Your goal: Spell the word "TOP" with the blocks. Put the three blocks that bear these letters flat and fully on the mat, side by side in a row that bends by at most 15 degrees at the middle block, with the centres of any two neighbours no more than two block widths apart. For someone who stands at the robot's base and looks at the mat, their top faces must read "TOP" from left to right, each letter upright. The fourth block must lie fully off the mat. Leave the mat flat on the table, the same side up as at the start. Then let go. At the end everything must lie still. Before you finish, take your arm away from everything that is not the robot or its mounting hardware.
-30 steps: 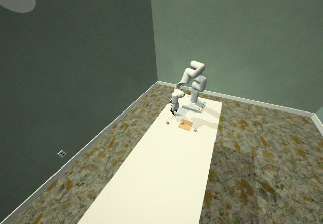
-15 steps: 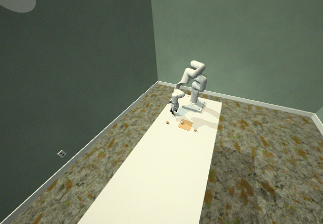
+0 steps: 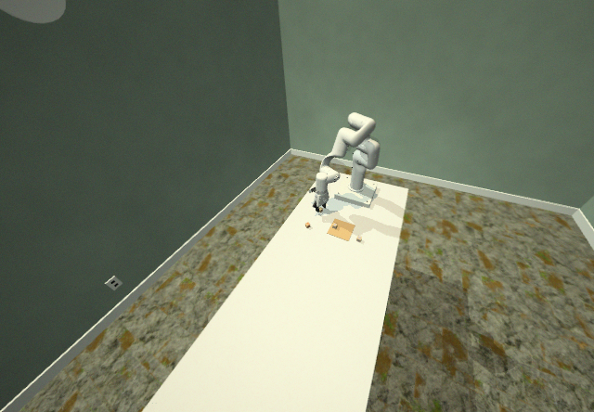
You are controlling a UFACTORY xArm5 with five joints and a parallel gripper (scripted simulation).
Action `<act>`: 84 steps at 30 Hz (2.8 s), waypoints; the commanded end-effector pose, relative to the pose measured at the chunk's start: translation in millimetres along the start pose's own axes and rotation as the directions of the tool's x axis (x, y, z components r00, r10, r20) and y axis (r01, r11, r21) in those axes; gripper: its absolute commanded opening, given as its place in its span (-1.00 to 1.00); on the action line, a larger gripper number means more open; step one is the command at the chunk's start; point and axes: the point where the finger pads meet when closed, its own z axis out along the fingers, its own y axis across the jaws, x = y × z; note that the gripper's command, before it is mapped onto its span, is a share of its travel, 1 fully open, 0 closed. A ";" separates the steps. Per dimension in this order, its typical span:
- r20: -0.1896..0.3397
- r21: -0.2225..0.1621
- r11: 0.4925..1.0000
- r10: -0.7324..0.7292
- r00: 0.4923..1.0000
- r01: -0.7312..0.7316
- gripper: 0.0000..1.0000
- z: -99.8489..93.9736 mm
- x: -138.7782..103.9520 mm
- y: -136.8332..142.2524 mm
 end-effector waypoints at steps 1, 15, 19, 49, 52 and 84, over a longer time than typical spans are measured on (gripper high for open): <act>0.000 0.003 1.000 0.000 1.000 0.000 0.26 6.3 -0.1 -1.2; 0.000 0.003 1.000 0.000 1.000 0.000 0.26 11.0 -0.2 -1.2; 0.000 0.003 1.000 0.000 1.000 0.000 0.26 11.0 -0.2 -1.2; 0.000 0.003 1.000 0.000 1.000 0.000 -0.16 11.0 -0.2 -1.2; 0.000 0.003 1.000 0.000 1.000 0.000 -0.16 11.0 -0.2 -1.2; 0.000 0.003 1.000 0.000 1.000 0.000 -0.57 11.0 -0.2 -1.2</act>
